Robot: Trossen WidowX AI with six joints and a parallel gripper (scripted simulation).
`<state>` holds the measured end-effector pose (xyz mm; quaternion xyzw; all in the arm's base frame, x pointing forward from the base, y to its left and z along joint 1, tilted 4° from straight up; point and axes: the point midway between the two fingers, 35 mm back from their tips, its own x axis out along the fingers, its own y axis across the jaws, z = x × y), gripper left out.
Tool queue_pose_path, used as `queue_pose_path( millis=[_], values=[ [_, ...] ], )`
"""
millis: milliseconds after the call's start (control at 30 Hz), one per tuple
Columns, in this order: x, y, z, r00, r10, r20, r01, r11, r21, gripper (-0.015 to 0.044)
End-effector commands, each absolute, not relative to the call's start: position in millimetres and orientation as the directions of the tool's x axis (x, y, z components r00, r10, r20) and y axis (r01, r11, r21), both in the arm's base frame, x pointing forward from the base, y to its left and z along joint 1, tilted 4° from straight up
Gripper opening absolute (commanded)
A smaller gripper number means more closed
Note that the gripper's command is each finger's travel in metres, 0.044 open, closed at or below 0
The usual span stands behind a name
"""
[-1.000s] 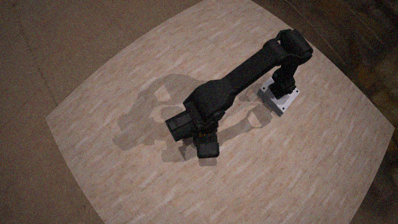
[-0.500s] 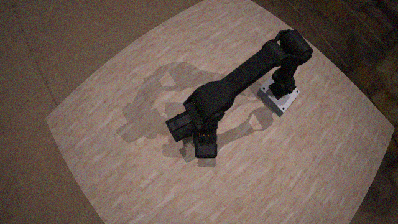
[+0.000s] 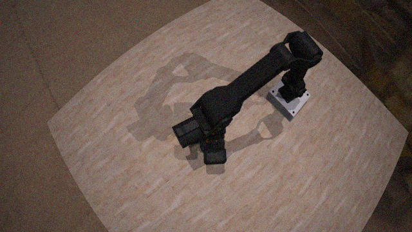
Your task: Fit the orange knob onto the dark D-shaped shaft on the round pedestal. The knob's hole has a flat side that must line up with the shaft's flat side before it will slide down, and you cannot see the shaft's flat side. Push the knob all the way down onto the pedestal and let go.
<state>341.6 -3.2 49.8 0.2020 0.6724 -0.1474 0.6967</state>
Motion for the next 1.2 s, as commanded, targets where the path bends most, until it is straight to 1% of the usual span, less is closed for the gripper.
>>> queue_pose_path(
  millis=[0, 100, 667, 900, 1100, 1167],
  values=[
    [342, -3, 50, 0.052, 0.066, -0.996, 0.481, 0.873, 0.083, 0.0],
    [342, -3, 50, 0.052, 0.066, -0.996, 0.481, 0.873, 0.083, 0.0],
    [342, -3, 50, 0.052, 0.066, -0.996, 0.481, 0.873, 0.083, 0.044],
    [342, -3, 53, 0.052, 0.066, -0.996, 0.481, 0.873, 0.083, 0.044],
    [339, -9, 135, 0.053, 0.066, -0.996, 0.477, 0.875, 0.083, 0.044],
    [337, -10, 145, 0.053, 0.066, -0.996, 0.477, 0.875, 0.083, 0.044]
  ],
)
